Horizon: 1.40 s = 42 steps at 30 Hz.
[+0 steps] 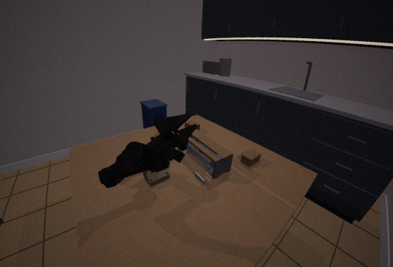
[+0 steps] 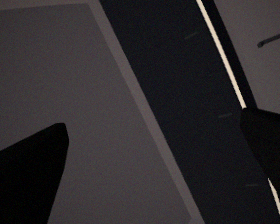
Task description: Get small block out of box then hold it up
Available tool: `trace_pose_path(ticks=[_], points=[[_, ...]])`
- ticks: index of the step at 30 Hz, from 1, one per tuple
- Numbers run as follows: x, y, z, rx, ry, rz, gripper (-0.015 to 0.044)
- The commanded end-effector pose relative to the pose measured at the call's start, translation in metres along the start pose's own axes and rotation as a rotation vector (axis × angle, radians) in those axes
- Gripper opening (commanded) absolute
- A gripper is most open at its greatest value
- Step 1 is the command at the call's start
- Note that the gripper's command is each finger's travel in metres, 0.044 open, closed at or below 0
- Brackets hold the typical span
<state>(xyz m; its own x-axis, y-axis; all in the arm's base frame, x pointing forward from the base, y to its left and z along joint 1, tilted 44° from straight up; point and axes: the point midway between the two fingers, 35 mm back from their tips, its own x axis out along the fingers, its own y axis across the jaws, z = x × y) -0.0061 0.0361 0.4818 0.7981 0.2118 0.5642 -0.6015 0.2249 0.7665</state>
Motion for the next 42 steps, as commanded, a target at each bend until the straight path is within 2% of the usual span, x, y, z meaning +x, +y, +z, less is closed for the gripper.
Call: trace_pose_path(ticks=[1,10,17,24,34,36,42], points=[[0.002,-0.002,0.001,0.006,0.000,-0.010,0.0400],[0.084,-0.121,0.008,0.248,0.000,-0.528,0.0400],[0.111,-0.234,-0.012,0.350,-0.028,-1.010,0.0400],[0.098,-0.333,-0.043,0.319,-0.076,-1.485,0.0400],[0.039,-0.430,-0.081,0.011,-0.150,-2.085,0.0400],[0.030,-0.439,-0.084,-0.052,-0.158,-2.152,0.0400],[0.029,-0.440,-0.084,-0.060,-0.159,-2.160,0.0400]])
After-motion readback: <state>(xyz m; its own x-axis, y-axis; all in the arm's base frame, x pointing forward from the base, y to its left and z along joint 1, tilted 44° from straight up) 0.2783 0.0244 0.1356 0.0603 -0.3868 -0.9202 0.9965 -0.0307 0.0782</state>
